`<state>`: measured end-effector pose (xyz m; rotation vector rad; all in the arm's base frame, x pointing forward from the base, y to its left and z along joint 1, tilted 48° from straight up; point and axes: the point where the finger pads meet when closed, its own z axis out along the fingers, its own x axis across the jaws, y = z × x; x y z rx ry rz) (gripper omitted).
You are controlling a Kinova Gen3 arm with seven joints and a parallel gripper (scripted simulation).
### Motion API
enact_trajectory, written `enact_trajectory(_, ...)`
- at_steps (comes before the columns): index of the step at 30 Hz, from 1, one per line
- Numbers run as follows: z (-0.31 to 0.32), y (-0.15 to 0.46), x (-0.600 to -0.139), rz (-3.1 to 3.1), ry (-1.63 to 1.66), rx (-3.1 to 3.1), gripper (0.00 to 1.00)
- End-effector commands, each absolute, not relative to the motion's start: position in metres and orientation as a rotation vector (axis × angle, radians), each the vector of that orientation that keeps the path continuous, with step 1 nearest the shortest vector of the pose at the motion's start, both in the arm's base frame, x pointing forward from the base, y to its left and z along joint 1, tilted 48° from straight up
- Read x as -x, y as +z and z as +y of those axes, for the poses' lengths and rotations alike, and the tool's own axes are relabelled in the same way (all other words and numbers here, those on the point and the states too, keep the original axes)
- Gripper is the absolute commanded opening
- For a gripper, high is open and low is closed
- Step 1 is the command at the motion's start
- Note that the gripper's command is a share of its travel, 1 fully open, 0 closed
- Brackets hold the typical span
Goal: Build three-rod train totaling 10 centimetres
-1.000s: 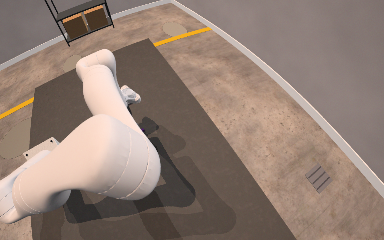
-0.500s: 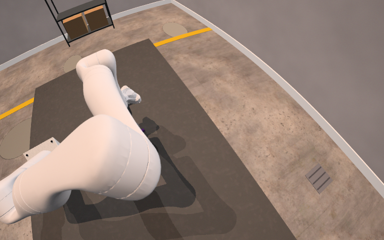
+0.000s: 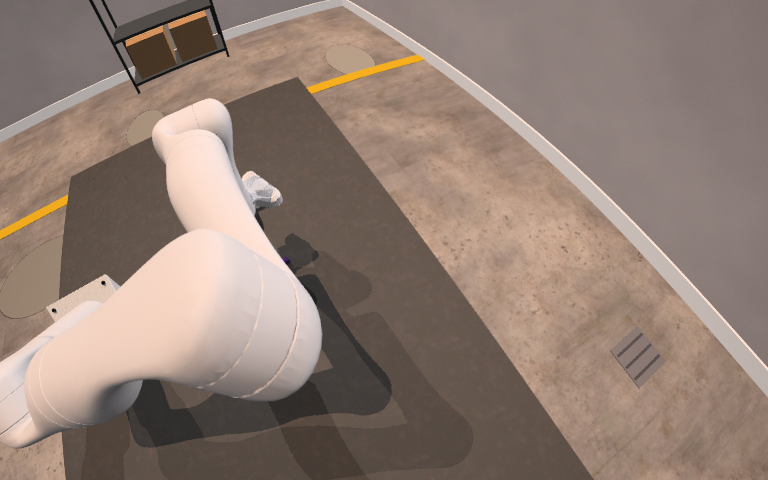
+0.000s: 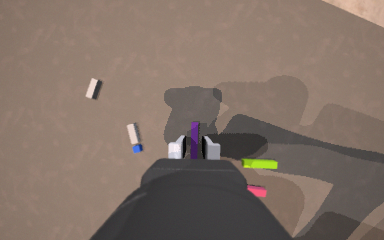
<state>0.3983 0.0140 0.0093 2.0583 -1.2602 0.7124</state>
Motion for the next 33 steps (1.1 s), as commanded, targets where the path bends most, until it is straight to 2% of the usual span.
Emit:
enact_trajectory(1, 0.014, 0.007, -0.400, -1.261, 0.710, -2.062, 0.54)
enact_trajectory(33, 0.001, -0.004, -0.401, -1.261, 0.711, -2.060, 0.54)
